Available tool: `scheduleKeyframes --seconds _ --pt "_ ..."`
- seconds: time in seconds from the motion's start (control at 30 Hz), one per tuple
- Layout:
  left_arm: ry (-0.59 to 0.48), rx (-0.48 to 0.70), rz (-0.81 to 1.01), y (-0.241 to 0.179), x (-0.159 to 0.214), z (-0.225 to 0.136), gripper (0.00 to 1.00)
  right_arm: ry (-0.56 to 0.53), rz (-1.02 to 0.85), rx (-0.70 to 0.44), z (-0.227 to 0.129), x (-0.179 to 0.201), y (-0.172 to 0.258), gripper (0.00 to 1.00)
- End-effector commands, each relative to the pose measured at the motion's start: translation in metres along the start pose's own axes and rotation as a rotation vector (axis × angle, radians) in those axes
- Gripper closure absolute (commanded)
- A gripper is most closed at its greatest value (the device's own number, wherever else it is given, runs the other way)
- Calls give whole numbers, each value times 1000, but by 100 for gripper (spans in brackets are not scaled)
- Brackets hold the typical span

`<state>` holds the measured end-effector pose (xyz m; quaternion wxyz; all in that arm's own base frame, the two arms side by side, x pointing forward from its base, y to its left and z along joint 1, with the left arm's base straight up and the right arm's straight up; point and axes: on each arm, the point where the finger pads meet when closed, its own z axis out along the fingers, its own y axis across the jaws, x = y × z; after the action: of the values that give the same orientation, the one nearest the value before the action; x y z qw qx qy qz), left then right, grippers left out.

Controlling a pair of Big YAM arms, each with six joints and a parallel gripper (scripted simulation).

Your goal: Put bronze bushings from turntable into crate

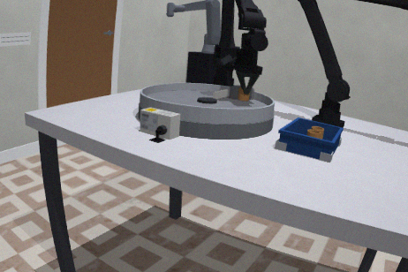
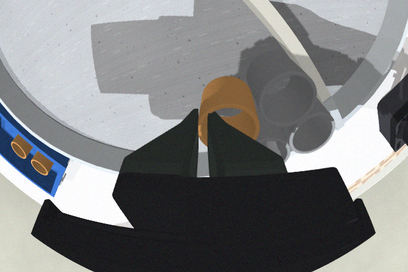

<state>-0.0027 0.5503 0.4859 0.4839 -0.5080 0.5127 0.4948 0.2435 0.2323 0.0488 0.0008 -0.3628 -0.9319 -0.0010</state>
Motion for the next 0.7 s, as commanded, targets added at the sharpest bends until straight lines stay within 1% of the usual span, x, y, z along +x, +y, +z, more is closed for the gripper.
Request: scheduleKeyframes --seconds 0.0,0.57,0.67 --pt "-42 -5 -16 3 -14 -6 0 -3 -14 -1 -2 4 3 100" --pt "-42 -5 -16 3 -14 -6 0 -3 -14 -3 -4 4 3 100" --pt "-42 -5 -16 3 -14 -6 0 -6 -15 -55 -25 3 20 100"
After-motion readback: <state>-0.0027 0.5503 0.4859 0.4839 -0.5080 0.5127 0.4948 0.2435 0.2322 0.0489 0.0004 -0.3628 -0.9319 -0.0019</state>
